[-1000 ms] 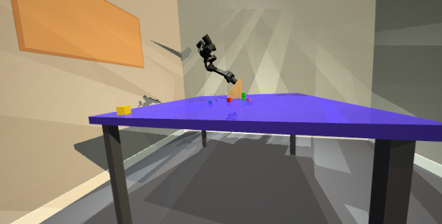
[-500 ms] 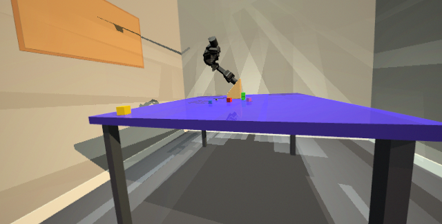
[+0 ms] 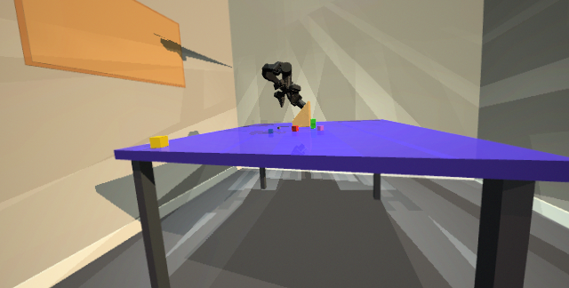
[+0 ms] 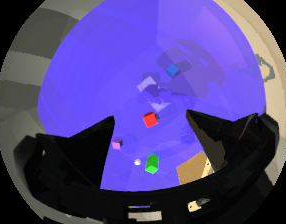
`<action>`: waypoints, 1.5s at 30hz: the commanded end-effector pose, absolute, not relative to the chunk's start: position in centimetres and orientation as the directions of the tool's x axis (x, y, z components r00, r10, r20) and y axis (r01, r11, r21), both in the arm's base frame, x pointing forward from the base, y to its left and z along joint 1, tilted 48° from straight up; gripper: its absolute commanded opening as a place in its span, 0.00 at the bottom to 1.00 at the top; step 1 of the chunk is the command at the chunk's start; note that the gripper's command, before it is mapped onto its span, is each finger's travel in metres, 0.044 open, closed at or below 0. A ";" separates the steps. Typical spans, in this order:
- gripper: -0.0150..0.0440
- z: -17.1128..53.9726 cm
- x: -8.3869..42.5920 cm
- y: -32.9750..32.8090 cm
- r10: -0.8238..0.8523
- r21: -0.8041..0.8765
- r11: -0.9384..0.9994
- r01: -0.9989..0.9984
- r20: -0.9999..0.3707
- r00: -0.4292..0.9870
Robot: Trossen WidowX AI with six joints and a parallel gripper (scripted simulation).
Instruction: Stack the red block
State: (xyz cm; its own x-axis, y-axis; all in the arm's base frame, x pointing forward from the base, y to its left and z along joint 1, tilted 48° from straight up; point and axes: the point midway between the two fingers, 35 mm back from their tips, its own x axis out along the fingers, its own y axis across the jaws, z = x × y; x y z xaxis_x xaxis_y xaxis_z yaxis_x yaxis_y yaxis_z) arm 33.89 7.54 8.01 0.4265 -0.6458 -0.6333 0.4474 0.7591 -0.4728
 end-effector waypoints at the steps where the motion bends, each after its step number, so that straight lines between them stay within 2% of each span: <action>1: 1.00 4.5 33.2 6.0 -0.686 -0.620 0.727 0.295 -0.658 0.309; 6: 1.00 1.7 32.1 4.8 -0.714 -0.697 0.699 0.159 -0.667 0.214; 17: 1.00 1.6 31.9 5.0 -0.714 -0.697 0.699 0.159 -0.667 0.214; 25: 1.00 -1.5 32.8 1.8 -0.715 -0.699 0.697 0.159 -0.665 0.214; 45: 1.00 -3.0 33.2 0.3 -0.715 -0.699 0.697 0.159 -0.665 0.214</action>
